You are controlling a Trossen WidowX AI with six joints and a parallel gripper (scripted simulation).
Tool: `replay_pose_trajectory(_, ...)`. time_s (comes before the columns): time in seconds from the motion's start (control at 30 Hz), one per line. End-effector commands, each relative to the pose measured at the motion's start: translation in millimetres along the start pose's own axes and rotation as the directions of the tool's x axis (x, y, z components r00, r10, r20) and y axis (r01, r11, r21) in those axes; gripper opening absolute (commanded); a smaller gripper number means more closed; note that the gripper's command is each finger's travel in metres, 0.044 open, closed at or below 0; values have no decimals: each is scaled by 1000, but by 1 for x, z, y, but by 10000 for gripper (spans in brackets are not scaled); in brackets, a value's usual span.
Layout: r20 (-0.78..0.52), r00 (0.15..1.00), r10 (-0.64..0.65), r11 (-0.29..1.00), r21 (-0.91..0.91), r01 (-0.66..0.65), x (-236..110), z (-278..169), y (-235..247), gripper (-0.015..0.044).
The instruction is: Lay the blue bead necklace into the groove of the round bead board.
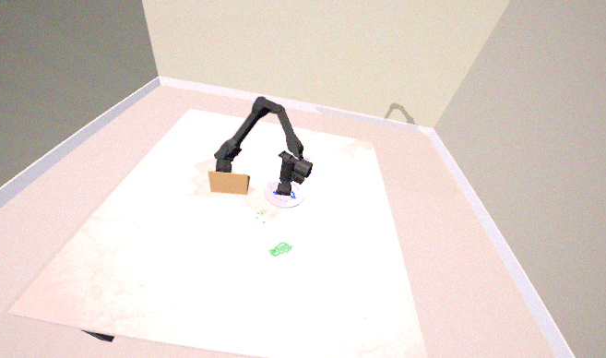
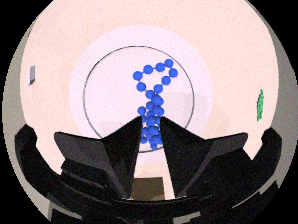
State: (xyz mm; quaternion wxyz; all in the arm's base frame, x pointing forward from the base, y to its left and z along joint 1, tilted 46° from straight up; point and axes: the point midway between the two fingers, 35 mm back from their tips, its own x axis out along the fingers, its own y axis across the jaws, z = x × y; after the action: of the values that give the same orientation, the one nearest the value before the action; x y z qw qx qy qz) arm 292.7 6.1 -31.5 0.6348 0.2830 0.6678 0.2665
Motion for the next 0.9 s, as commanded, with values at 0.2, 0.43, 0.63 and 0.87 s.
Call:
replay_pose_trajectory(0.2, 3, 1000, -5, 1000, -5, 5, -2, 22, -12, 0)
replay_pose_trajectory(0.43, 3, 1000, -5, 1000, -5, 5, -1, 26, -15, 0)
replay_pose_trajectory(0.63, 3, 1000, -4, 1000, -5, 4, 8, 26, -15, 0)
replay_pose_trajectory(0.87, 2, 1000, -8, 1000, -10, 8, 7, 27, -15, 131)
